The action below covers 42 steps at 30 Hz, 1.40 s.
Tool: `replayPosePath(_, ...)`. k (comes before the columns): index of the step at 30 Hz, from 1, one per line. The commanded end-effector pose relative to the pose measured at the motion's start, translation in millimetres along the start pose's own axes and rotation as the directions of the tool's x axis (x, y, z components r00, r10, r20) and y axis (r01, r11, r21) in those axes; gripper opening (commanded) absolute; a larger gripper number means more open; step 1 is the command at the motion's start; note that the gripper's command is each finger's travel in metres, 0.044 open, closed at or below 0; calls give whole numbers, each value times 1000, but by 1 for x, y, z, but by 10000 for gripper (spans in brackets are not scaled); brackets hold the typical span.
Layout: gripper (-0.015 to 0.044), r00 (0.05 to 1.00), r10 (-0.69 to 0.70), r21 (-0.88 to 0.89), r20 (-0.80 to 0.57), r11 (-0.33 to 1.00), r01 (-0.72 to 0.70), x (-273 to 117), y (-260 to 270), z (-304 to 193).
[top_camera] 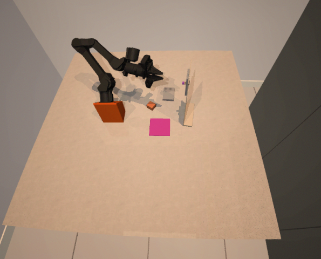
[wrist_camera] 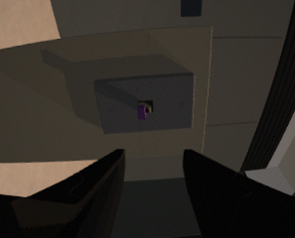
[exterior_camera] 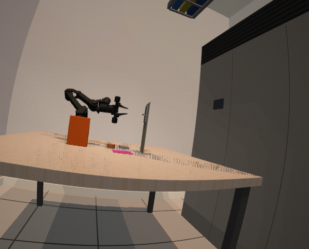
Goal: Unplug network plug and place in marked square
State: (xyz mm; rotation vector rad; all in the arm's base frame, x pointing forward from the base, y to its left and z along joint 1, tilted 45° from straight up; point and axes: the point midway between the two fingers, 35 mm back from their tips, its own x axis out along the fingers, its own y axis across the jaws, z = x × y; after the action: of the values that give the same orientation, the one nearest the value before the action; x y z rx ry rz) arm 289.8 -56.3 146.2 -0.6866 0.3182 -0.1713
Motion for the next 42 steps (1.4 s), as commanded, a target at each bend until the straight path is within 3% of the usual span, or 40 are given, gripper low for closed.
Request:
replayPosePath(1, 156, 999, -7, -85, -54, 996, 2, -1, 6, -22)
replayPosePath(42, 156, 999, -10, -89, -54, 996, 5, 66, 7, -8)
